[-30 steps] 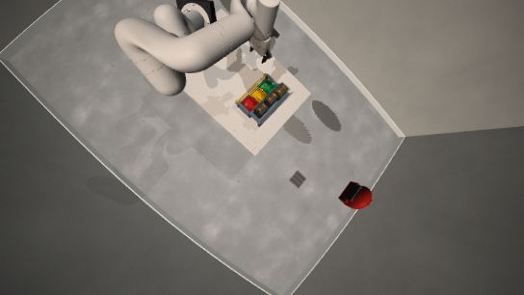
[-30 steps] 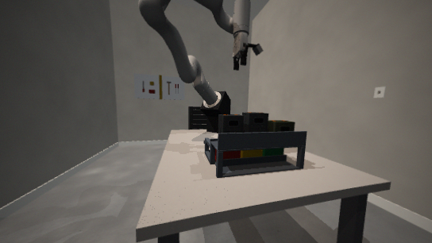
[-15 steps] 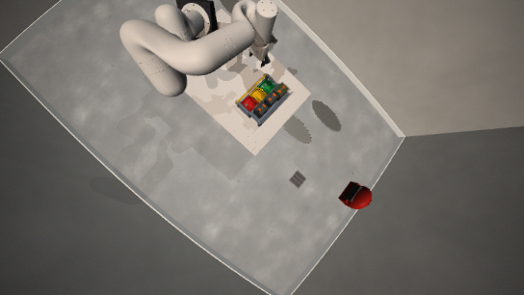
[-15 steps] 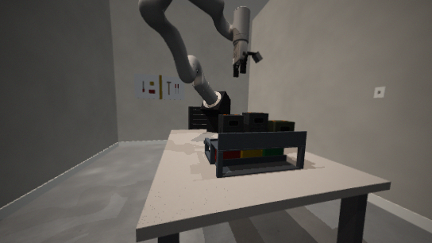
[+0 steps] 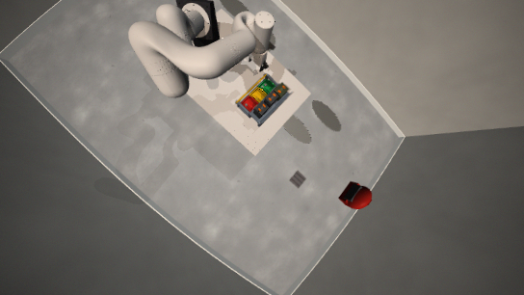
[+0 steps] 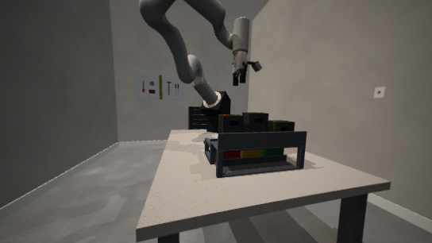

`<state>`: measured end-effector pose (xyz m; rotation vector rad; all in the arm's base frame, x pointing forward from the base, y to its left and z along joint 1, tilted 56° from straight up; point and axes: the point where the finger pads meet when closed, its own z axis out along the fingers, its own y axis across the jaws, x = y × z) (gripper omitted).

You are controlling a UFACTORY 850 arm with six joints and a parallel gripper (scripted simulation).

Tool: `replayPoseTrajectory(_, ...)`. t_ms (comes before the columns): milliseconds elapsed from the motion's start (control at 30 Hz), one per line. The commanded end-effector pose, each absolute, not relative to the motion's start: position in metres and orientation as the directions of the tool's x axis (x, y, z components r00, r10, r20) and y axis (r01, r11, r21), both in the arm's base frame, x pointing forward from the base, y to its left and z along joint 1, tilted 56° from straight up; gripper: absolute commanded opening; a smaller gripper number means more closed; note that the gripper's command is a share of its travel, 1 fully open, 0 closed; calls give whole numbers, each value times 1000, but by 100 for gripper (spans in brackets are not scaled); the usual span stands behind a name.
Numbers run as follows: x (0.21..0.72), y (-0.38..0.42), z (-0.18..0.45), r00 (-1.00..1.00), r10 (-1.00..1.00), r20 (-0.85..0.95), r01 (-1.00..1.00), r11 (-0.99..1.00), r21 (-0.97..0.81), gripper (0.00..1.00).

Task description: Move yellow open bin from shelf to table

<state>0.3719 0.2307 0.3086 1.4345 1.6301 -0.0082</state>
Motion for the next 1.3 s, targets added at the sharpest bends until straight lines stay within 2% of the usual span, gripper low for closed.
replayPoseTrajectory(0, 372, 231, 309, 118, 774, -623, 779, 317, 541, 100)
replayPoseTrajectory(167, 403, 204, 281, 118, 773, -623, 779, 317, 541, 100)
replayPoseTrajectory(567, 403, 204, 281, 118, 773, -623, 779, 317, 541, 100)
replayPoseTrajectory(733, 433, 176, 253, 118, 773, -623, 779, 317, 541, 100)
replayPoseTrajectory(1133, 433, 176, 253, 118, 773, -623, 779, 317, 541, 100)
replayPoseTrajectory(1267, 460, 152, 228, 118, 773, -623, 779, 317, 541, 100)
